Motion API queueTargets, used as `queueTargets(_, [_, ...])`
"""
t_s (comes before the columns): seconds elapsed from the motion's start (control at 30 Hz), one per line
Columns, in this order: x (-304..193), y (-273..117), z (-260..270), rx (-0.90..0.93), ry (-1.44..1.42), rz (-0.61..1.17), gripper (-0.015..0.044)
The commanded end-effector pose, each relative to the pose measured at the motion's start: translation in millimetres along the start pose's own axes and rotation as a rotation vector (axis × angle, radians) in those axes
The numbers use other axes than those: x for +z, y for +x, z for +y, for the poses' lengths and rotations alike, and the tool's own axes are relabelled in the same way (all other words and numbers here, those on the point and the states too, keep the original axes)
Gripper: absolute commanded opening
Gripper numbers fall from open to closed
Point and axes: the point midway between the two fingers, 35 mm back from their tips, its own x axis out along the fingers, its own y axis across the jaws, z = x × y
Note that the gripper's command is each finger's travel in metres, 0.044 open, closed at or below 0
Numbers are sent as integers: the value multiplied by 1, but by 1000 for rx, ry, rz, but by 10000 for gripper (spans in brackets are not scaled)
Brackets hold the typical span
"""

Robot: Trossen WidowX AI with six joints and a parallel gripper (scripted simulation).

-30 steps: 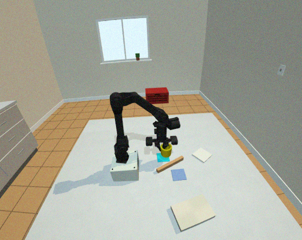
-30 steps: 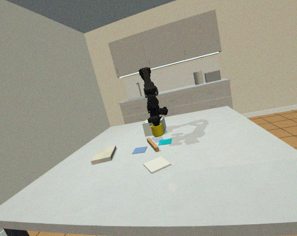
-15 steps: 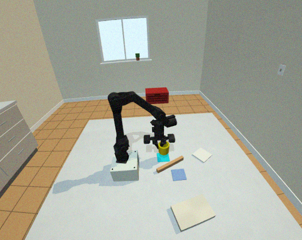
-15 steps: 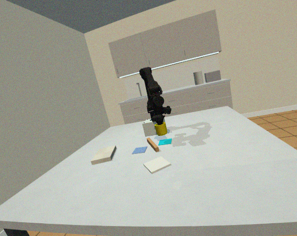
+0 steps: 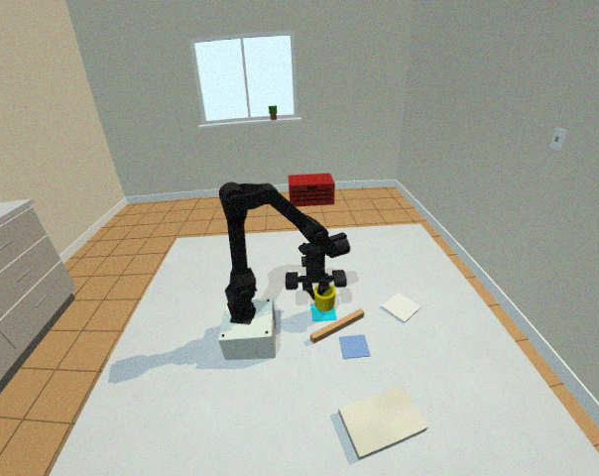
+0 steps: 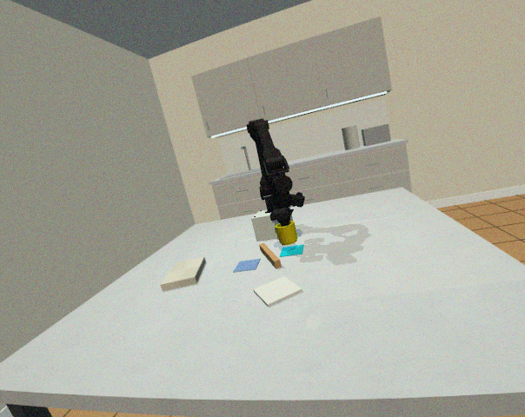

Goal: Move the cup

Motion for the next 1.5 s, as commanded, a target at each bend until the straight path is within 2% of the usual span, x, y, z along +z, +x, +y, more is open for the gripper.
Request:
queueTargets(0.0, [1, 6, 1, 5, 3, -1, 0])
queueTargets(0.57, [2, 30, 4, 5, 3, -1, 0])
queueTargets(1.0, [2, 27, 3, 1, 0, 0, 0])
queueTargets(1.2, [2, 27, 3, 1, 0, 0, 147])
queueTargets(1.47, [2, 24, 2, 1, 0, 0, 147])
